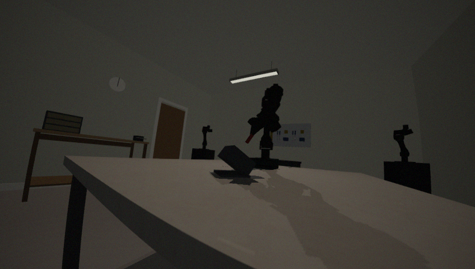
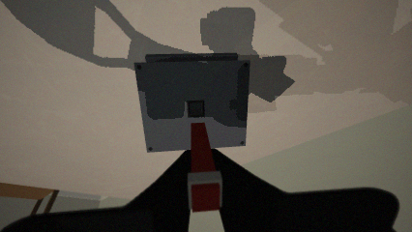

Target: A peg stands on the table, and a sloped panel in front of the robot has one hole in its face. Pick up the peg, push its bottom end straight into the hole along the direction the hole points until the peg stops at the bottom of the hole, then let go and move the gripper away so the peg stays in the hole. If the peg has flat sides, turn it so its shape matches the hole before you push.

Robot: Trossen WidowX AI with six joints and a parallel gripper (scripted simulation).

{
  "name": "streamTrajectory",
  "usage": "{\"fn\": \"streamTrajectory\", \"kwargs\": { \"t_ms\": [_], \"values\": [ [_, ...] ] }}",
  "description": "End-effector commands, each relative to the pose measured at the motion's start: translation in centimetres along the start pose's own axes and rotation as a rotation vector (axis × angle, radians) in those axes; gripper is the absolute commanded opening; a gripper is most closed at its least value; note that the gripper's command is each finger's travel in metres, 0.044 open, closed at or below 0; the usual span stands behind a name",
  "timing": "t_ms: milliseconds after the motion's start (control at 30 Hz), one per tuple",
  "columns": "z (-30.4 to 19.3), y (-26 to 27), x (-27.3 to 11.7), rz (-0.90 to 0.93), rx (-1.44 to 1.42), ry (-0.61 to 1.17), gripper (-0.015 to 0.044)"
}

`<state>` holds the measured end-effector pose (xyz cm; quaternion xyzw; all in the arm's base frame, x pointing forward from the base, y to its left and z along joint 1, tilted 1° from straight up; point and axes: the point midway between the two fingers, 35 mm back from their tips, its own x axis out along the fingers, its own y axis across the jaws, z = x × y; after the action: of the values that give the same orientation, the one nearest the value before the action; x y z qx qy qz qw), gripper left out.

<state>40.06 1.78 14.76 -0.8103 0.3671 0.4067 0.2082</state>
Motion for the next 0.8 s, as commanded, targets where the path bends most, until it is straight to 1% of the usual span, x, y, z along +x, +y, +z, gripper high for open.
{"fn": "streamTrajectory", "kwargs": {
  "t_ms": [0, 233, 767],
  "values": [
    [0.3, 0.1, 1.3, 0.013, -0.011, 0.0, 0.0],
    [0.4, 0.0, 2.6, 0.009, -0.009, 0.007, 0.0],
    [0.4, -0.1, 3.3, 0.008, -0.009, 0.011, 0.0]
  ]
}}
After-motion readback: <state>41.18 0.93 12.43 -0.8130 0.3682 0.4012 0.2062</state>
